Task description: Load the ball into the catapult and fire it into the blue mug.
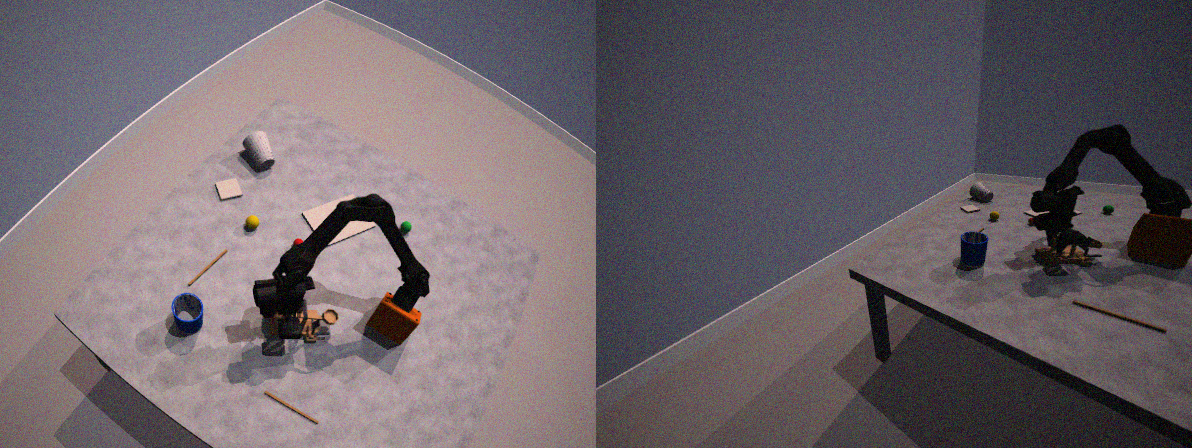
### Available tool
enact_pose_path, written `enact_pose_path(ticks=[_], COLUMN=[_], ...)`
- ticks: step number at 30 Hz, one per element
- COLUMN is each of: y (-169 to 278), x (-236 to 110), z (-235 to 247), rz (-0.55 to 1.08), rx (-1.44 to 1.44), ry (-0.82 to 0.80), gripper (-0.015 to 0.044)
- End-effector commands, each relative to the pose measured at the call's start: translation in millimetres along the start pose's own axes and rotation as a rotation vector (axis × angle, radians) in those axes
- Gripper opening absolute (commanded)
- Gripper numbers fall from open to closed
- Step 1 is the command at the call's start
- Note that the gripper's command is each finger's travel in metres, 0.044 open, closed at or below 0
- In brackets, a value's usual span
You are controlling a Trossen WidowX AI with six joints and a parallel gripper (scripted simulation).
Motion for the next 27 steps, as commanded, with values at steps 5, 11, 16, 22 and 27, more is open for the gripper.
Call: enact_pose_path(ticks=[5,11,16,22,27], y=[0.0,-3.1,-1.6,2.8,2.4], x=[-1.0,-76.9,-82.9,-96.5,-51.8], z=[0.2,1.3,2.1,0.8,0.6], rz=[0.000,-0.002,-0.004,0.001,0.001], rx=[0.000,-0.002,-0.008,-0.017,-0.016], ry=[0.000,-0.003,0.001,0.001,0.002], gripper=[0.0368,0.0440,0.0440,0.0440,0.0440])
Point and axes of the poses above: the point midway between the two fingers, 35 mm back from their tips, its own x axis out along the fingers, its own z axis across the jaws, y = z × x, the point moved 5 cm from there along -x, back along the fingers, and after that the axes turned 6 degrees about x, right-handed, at the moved point
